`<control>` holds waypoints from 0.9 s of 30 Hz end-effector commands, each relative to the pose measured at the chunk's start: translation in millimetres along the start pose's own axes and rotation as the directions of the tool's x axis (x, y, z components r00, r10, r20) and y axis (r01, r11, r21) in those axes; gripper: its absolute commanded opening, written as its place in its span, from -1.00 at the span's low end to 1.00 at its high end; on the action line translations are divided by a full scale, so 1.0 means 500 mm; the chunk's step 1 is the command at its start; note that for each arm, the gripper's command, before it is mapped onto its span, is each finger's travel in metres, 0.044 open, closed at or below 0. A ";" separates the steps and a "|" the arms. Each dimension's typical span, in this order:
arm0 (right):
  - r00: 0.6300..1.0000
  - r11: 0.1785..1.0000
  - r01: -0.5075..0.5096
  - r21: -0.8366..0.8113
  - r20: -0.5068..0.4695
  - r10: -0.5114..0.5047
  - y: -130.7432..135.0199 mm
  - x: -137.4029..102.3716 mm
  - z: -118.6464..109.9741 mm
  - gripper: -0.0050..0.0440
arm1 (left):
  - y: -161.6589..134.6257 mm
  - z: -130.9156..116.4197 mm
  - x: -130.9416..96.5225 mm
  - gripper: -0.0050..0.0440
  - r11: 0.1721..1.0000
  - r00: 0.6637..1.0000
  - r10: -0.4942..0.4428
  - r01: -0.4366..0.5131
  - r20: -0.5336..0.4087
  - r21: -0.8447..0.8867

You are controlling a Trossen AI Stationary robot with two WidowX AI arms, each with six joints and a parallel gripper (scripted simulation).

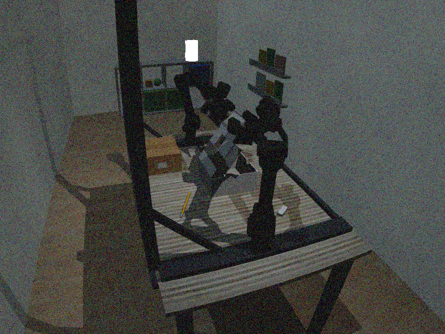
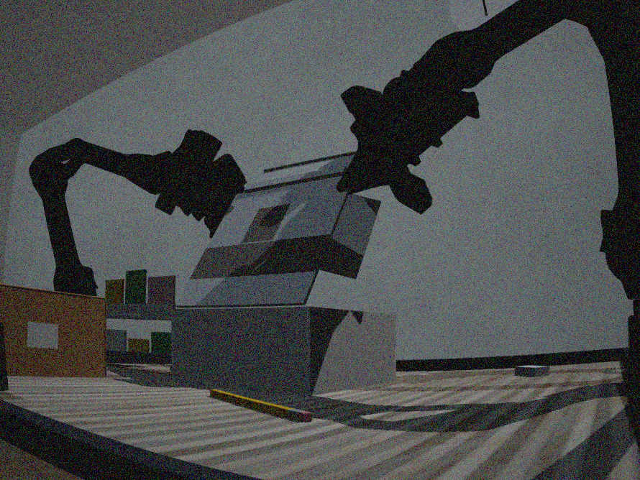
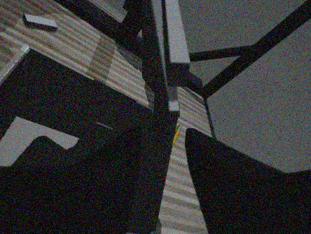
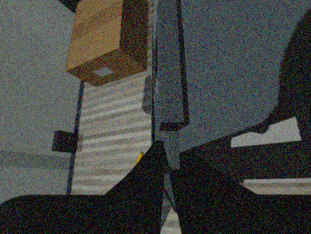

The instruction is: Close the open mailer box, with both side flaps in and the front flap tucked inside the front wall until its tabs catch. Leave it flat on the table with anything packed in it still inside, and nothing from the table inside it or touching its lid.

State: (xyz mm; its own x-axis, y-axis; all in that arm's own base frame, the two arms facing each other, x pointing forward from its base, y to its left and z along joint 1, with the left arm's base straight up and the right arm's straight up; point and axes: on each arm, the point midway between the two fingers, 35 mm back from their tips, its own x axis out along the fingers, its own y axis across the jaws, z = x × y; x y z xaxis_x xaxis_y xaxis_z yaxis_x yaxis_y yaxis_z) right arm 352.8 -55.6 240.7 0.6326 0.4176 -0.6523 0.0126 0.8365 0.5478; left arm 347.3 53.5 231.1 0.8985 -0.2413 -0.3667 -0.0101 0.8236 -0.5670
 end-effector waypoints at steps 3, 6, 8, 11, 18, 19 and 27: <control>1.000 0.999 0.001 -0.035 0.028 0.000 0.017 -0.013 0.014 -1.00 | -0.011 0.021 0.006 -0.31 1.000 0.999 -0.012 0.011 0.034 0.018; 1.000 0.999 0.001 -0.035 0.028 0.000 0.017 -0.013 0.014 -1.00 | -0.006 0.011 0.007 -0.60 1.000 1.000 -0.010 0.009 0.024 0.011; 1.000 0.999 0.001 -0.035 0.028 0.000 0.017 -0.013 0.014 -1.00 | -0.008 0.013 0.005 -0.76 1.000 1.000 -0.011 0.010 0.028 0.013; 1.000 0.999 0.001 -0.035 0.028 0.000 0.017 -0.013 0.014 -1.00 | -0.008 0.013 0.004 -0.80 1.000 1.000 -0.012 0.011 0.029 0.014; 1.000 0.999 0.001 -0.035 0.028 0.000 0.017 -0.013 0.014 -0.70 | -0.013 0.023 0.000 -0.80 1.000 0.999 -0.015 0.014 0.038 0.025; 1.000 0.999 0.001 -0.035 0.028 0.000 0.017 -0.013 0.014 -0.60 | -0.013 0.023 0.000 -0.80 1.000 0.999 -0.015 0.014 0.038 0.025; 0.999 0.999 0.001 -0.052 0.046 0.001 0.024 -0.074 0.018 -0.13 | -0.013 0.023 0.000 -0.81 1.000 0.999 -0.015 0.014 0.038 0.025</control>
State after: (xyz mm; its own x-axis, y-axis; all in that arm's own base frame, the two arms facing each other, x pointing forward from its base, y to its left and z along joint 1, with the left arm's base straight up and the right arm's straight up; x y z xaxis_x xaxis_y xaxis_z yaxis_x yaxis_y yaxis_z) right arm 346.1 -56.0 240.8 0.6145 0.4211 -0.6671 0.0194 0.8373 0.5464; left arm 353.1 53.4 229.5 0.9014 -0.2381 -0.3616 -0.0094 0.8242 -0.5663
